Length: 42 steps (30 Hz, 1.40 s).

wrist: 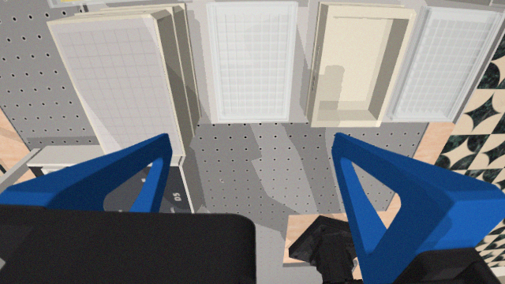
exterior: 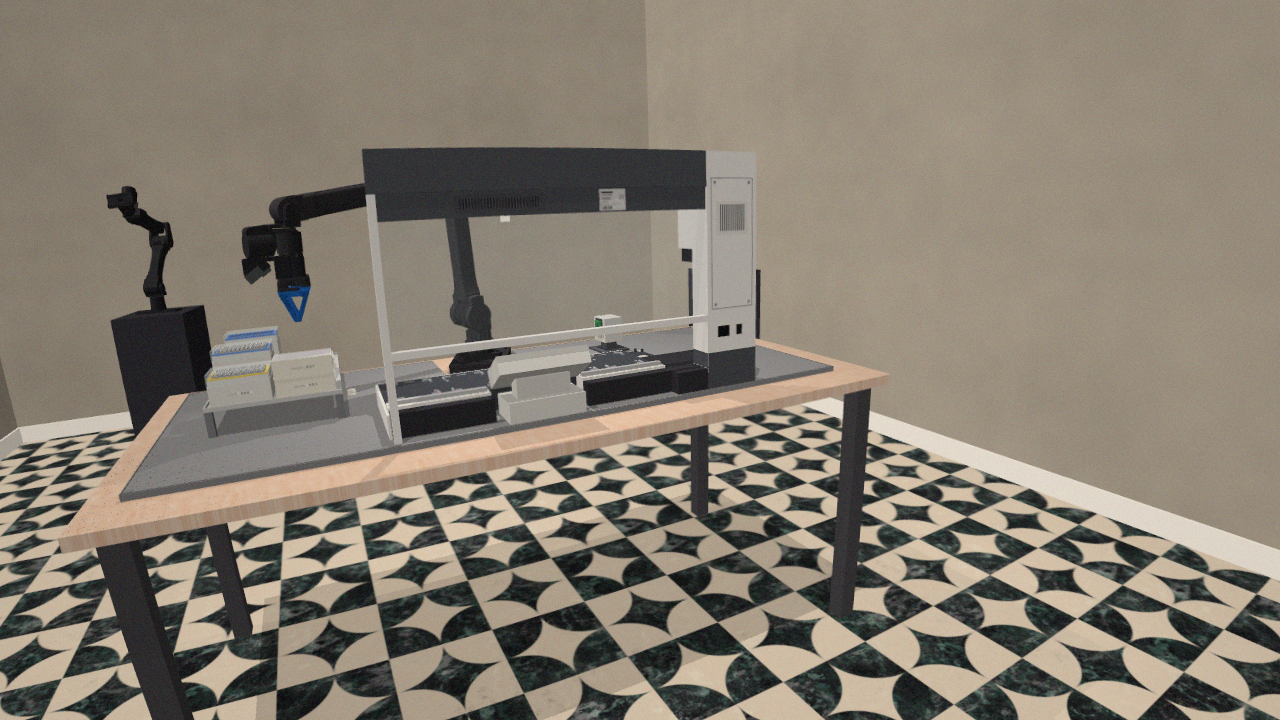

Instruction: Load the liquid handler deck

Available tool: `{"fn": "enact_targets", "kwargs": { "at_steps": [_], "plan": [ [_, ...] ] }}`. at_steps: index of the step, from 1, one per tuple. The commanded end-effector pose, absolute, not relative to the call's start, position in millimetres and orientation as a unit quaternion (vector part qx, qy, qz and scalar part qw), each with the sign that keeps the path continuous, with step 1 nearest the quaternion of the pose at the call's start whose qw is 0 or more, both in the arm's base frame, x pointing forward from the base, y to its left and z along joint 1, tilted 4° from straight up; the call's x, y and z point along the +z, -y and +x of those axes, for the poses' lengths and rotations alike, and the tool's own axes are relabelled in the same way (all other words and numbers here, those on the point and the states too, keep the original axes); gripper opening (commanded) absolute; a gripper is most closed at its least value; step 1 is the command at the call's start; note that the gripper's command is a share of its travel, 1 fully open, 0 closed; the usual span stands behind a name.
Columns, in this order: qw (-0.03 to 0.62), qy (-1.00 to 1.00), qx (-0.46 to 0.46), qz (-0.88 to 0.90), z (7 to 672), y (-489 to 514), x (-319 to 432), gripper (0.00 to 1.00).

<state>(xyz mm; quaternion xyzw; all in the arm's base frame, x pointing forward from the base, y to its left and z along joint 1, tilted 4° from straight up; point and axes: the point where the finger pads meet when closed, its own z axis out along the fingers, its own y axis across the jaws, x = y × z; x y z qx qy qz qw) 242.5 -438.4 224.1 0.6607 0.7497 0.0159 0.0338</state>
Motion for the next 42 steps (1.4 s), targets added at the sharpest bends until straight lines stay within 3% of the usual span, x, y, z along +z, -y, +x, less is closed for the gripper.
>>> {"fn": "enact_targets", "kwargs": {
  "at_steps": [1, 24, 42],
  "plan": [
    [0.058, -0.752, 0.007, 0.656, 245, 446, 245, 1.00],
    [0.058, -0.752, 0.007, 0.656, 245, 446, 245, 1.00],
    [0.055, -0.752, 0.005, 0.657, 157, 452, 234, 1.00]
  ]
}}
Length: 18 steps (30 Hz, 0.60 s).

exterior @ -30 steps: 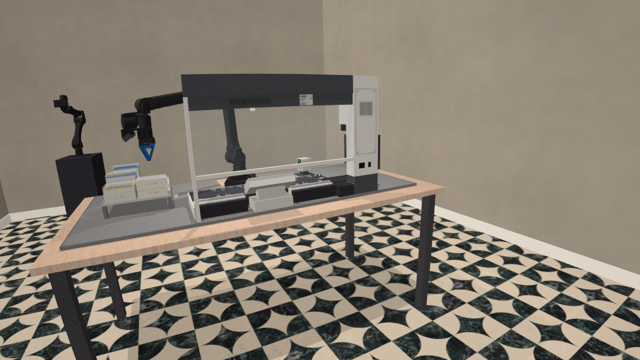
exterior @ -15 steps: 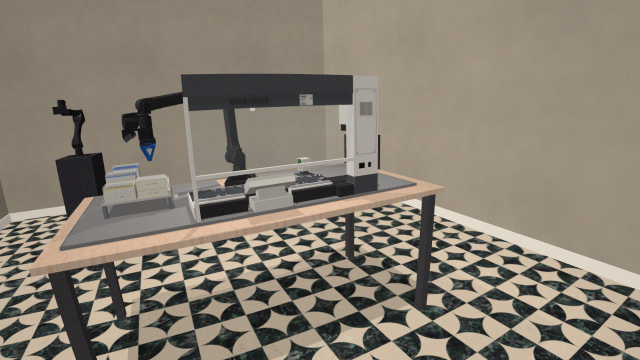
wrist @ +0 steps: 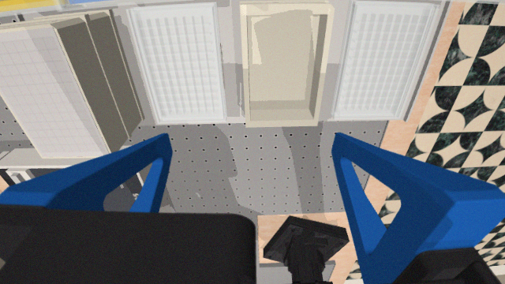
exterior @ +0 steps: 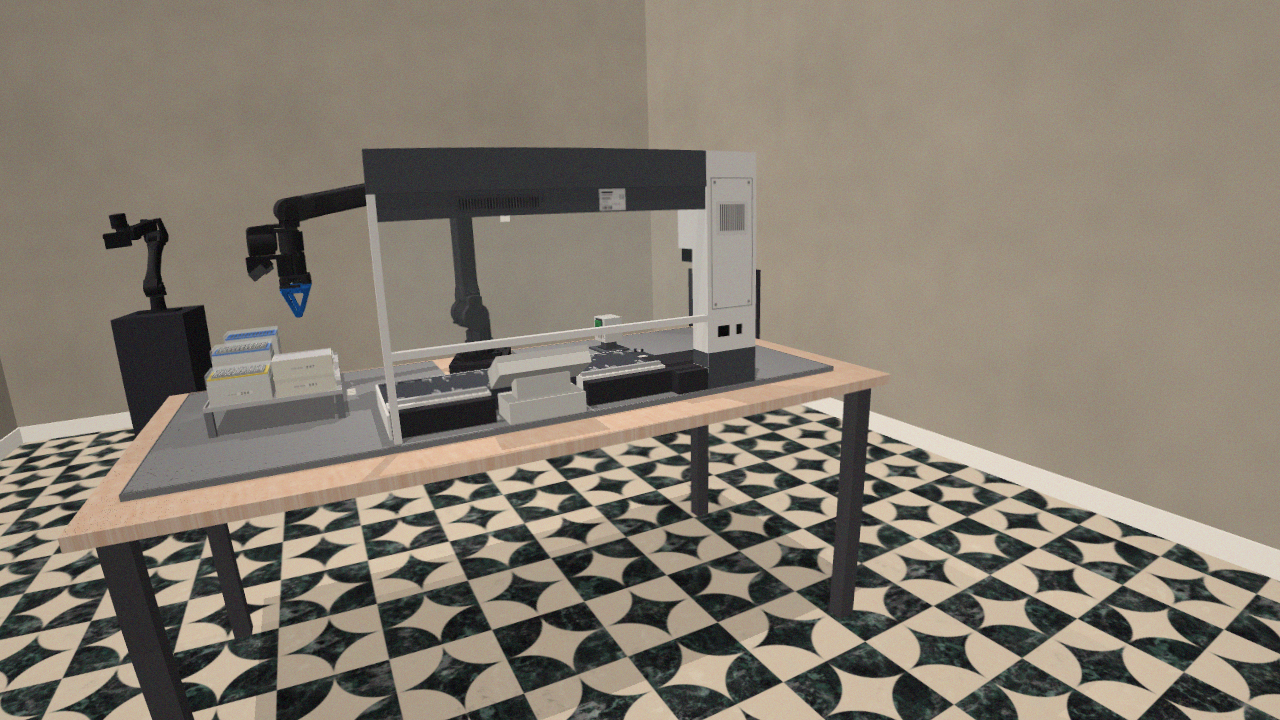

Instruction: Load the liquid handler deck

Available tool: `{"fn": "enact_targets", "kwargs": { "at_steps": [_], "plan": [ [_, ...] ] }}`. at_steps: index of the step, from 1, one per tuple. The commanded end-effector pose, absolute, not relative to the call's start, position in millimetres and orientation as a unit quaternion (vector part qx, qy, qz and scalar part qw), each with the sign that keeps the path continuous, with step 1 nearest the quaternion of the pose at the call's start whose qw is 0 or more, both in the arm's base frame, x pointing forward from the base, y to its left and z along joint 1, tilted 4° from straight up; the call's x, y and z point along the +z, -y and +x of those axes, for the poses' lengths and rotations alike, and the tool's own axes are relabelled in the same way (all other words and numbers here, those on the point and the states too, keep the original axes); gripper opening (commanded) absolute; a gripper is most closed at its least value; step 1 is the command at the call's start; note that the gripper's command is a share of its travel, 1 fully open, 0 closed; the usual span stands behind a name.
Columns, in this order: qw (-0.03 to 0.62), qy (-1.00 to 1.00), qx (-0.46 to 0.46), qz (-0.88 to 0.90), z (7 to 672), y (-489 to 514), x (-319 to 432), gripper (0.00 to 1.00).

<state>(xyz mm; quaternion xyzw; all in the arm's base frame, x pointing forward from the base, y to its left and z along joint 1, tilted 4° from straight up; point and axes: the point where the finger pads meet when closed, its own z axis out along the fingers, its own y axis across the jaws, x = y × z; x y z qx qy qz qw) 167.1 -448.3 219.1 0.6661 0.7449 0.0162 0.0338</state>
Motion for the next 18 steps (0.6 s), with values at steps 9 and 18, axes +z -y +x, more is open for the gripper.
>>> {"fn": "enact_targets", "kwargs": {
  "at_steps": [9, 18],
  "plan": [
    [0.055, -0.752, 0.002, 0.656, 137, 462, 237, 1.00],
    [0.055, -0.752, 0.002, 0.656, 137, 462, 237, 1.00]
  ]
}}
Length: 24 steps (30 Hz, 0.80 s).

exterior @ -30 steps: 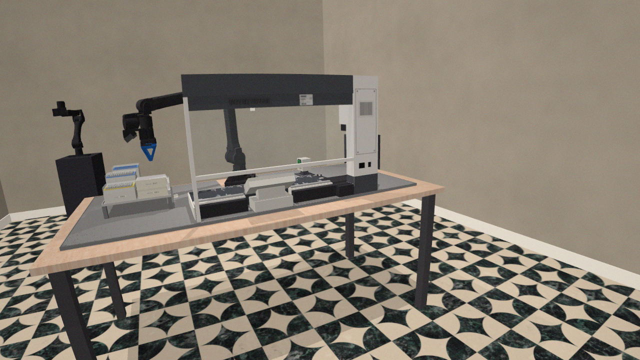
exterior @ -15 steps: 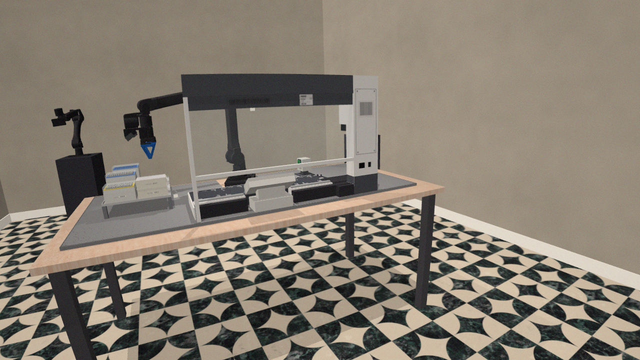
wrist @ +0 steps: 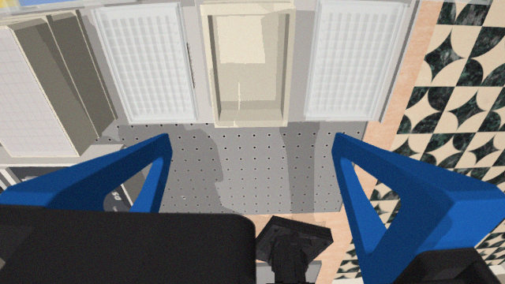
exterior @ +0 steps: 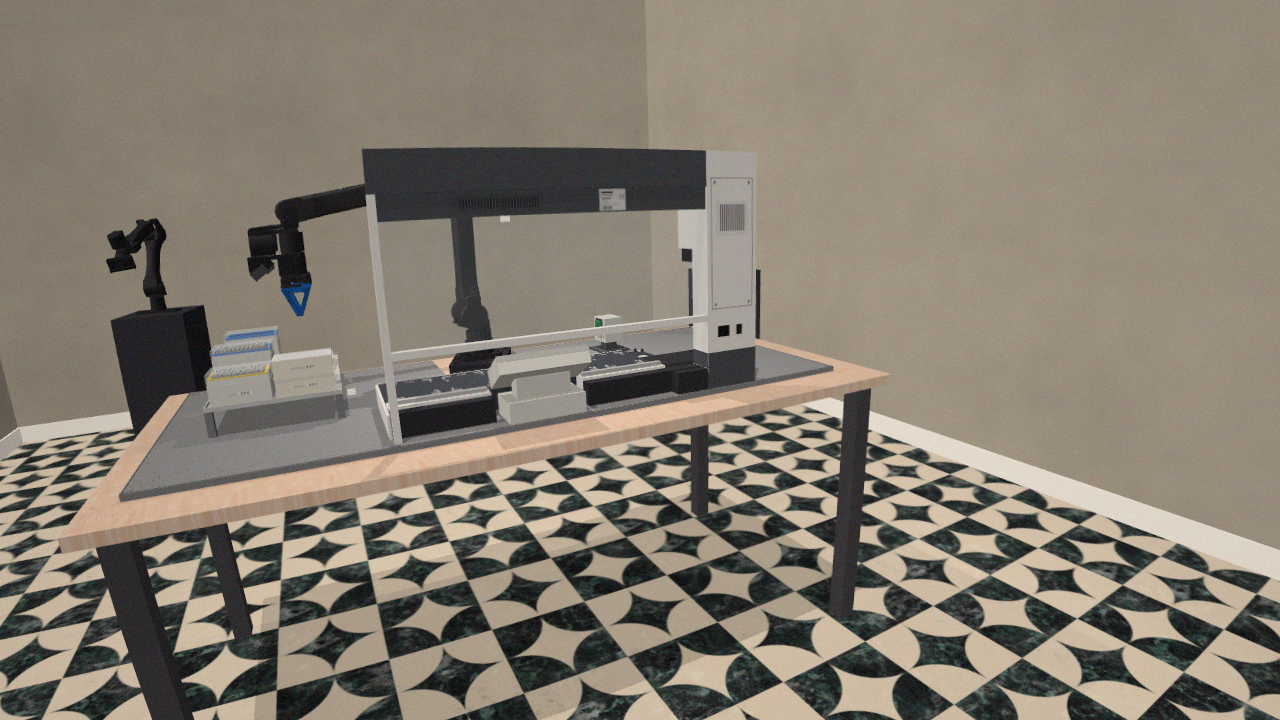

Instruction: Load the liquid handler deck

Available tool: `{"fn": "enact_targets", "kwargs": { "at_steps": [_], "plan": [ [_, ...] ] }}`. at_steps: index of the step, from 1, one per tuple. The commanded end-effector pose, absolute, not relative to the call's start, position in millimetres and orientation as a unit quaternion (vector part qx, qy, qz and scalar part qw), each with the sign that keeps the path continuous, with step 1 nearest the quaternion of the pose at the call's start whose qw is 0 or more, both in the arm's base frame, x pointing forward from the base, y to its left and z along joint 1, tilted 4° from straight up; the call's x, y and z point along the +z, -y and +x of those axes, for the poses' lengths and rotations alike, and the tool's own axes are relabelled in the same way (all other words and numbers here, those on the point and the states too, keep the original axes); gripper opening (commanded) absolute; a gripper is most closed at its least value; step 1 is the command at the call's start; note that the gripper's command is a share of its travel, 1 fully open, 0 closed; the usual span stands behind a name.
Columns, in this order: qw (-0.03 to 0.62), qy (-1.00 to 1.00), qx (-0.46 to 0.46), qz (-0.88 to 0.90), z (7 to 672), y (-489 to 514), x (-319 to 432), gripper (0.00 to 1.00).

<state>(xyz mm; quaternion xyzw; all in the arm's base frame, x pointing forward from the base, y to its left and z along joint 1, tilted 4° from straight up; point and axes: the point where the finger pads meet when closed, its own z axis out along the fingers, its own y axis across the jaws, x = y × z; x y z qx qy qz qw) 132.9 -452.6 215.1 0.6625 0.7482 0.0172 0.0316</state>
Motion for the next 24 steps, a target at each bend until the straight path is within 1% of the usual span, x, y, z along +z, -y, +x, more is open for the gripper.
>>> {"fn": "enact_targets", "kwargs": {
  "at_steps": [1, 23, 24],
  "plan": [
    [0.055, -0.752, 0.002, 0.656, 137, 462, 237, 1.00],
    [0.055, -0.752, 0.002, 0.656, 137, 462, 237, 1.00],
    [0.056, -0.752, 0.002, 0.657, 125, 457, 236, 1.00]
  ]
}}
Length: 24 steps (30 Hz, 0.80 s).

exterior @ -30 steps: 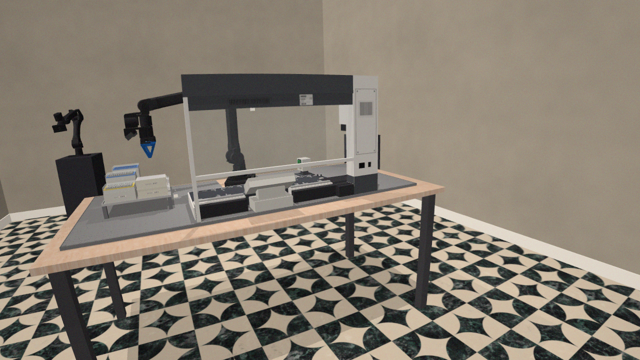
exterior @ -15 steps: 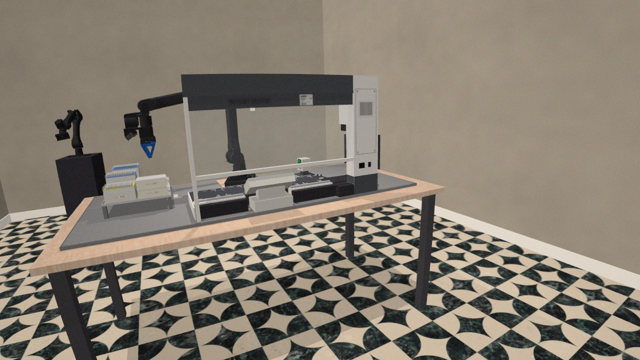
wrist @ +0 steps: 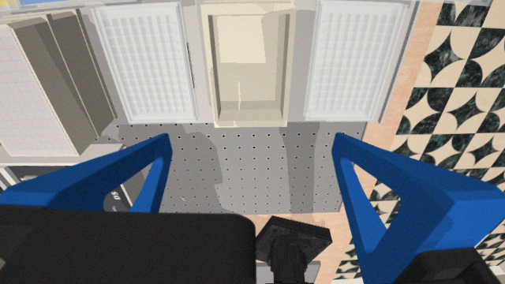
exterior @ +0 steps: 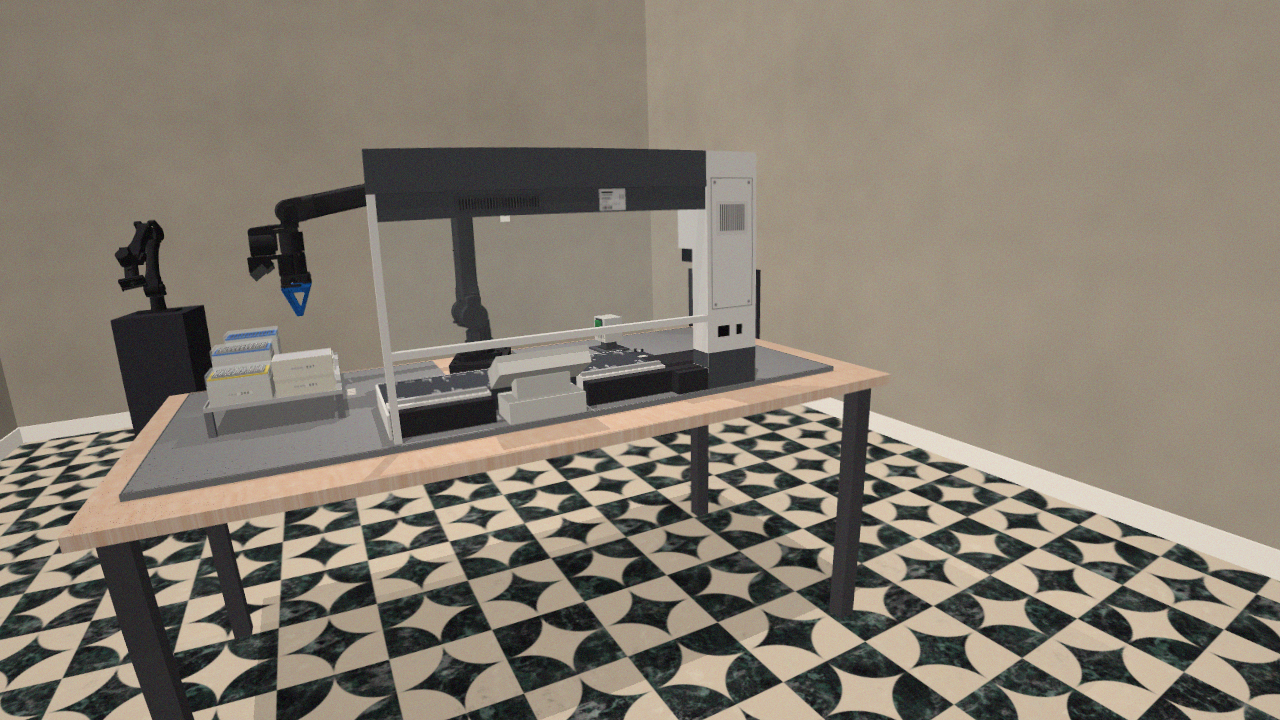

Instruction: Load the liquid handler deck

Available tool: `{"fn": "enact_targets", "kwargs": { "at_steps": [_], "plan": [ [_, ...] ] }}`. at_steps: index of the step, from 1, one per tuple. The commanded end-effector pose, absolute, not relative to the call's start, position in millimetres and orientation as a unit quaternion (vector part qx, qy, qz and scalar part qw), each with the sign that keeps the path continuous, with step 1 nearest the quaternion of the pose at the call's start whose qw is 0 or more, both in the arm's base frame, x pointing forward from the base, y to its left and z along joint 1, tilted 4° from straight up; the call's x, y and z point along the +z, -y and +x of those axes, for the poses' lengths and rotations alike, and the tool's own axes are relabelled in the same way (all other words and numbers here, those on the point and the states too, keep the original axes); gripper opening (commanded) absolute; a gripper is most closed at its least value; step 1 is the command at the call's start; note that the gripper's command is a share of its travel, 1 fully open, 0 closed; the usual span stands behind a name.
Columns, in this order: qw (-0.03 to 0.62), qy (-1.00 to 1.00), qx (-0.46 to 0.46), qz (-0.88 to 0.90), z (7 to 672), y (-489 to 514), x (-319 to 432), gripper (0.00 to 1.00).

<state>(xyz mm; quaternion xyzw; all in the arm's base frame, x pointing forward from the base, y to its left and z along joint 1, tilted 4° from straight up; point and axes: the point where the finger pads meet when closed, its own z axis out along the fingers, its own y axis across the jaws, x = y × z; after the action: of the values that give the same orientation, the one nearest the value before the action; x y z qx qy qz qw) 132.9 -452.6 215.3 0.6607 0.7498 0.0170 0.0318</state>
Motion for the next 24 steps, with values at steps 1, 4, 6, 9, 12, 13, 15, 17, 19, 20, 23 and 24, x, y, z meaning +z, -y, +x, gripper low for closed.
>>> {"fn": "enact_targets", "kwargs": {
  "at_steps": [1, 4, 6, 9, 12, 13, 15, 17, 19, 20, 23, 24],
  "plan": [
    [0.055, -0.752, 0.003, 0.657, 120, 456, 233, 1.00],
    [0.051, -0.752, 0.004, 0.657, 105, 459, 228, 1.00],
    [0.051, -0.752, 0.004, 0.657, 105, 459, 228, 1.00],
    [0.058, -0.752, -0.002, 0.656, 91, 470, 234, 1.00],
    [0.047, -0.752, 0.006, 0.657, 75, 464, 222, 1.00],
    [0.049, -0.752, 0.004, 0.657, 70, 467, 224, 1.00],
    [0.046, -0.752, 0.006, 0.657, 60, 468, 220, 1.00],
    [0.044, -0.752, 0.008, 0.657, 50, 471, 216, 1.00],
    [0.043, -0.752, 0.009, 0.657, 41, 474, 215, 1.00],
    [0.044, -0.752, 0.007, 0.657, 36, 476, 216, 1.00],
    [0.046, -0.752, 0.005, 0.657, 31, 478, 218, 1.00],
    [0.049, -0.752, 0.002, 0.657, 25, 481, 221, 1.00]
  ]
}}
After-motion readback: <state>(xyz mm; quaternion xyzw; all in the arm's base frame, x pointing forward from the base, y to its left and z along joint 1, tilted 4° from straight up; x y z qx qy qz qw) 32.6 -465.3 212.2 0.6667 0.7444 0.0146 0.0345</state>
